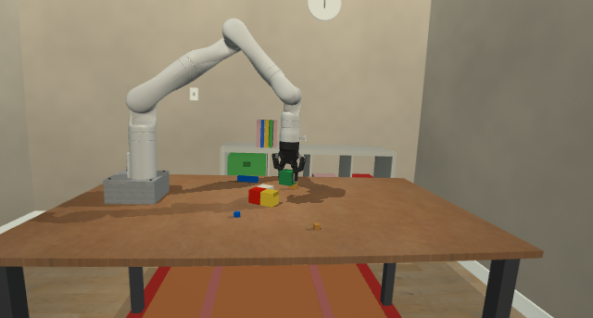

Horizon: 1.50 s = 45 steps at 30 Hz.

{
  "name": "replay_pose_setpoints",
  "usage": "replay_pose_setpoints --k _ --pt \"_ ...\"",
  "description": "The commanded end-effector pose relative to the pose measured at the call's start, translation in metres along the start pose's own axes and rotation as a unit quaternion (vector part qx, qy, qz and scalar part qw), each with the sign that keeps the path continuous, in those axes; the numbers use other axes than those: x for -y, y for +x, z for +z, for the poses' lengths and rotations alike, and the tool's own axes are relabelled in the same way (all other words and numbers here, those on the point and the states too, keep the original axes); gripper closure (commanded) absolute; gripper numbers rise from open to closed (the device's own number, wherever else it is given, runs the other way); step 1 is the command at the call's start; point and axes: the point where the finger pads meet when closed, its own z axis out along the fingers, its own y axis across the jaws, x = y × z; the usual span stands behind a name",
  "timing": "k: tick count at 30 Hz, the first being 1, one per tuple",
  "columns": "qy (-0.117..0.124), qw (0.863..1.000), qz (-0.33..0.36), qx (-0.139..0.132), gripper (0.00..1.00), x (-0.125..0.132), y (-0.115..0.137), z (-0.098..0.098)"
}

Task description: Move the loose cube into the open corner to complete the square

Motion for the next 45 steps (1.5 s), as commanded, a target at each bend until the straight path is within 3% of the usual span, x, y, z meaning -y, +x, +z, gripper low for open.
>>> replay_pose_setpoints --k 1,45 --pt "0.0 1.0 0.0 0.0 0.9 0.0 0.0 0.002" --pt "0.0 1.0 0.0 0.0 0.9 0.0 0.0 0.059"
